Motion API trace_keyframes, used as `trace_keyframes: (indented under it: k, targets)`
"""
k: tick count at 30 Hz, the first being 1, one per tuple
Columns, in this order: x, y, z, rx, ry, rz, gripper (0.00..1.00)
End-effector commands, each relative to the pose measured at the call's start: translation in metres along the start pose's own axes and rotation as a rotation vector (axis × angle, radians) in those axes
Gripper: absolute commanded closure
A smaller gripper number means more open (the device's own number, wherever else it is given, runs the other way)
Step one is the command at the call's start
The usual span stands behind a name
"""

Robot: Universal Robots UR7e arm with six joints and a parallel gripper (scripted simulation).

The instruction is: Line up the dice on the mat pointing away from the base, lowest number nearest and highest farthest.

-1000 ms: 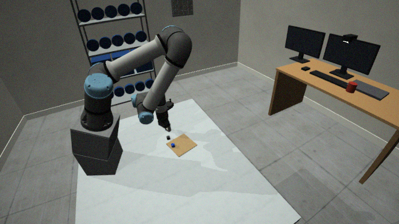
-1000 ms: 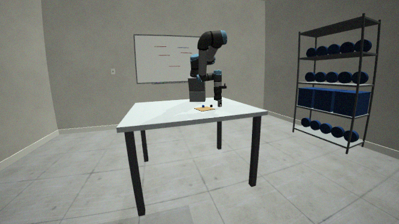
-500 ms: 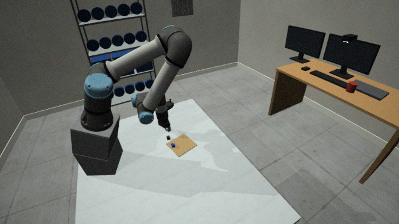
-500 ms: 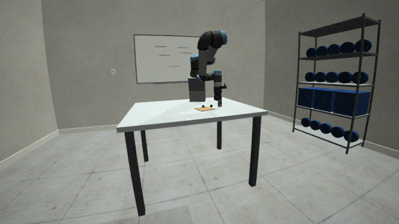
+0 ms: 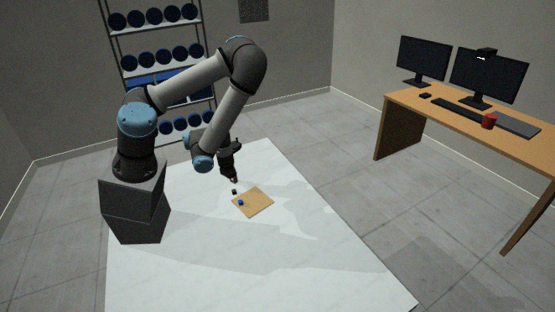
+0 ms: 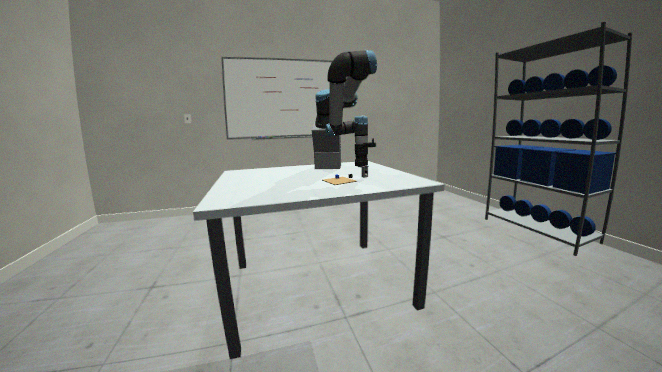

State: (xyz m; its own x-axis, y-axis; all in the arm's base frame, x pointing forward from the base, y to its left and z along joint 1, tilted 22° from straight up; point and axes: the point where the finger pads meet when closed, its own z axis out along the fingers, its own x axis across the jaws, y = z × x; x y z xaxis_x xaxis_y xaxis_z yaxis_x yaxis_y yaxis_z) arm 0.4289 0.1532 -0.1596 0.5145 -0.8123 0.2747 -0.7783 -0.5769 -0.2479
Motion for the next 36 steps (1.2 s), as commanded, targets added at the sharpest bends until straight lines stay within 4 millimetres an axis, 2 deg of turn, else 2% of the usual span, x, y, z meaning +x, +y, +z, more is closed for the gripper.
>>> trace_keyframes:
  k: [1,14,29,31,36]
  targets:
    - [0.000,0.000,0.000,0.001,0.000,0.000,0.60]
    - [0.000,0.000,-0.009,0.001,0.000,0.000,0.60]
    - [0.000,0.000,-0.058,0.001,0.000,0.000,0.60]
    - [0.000,0.000,-0.058,0.001,0.000,0.000,0.60]
    - [0.000,0.000,-0.075,0.001,0.000,0.000,0.60]
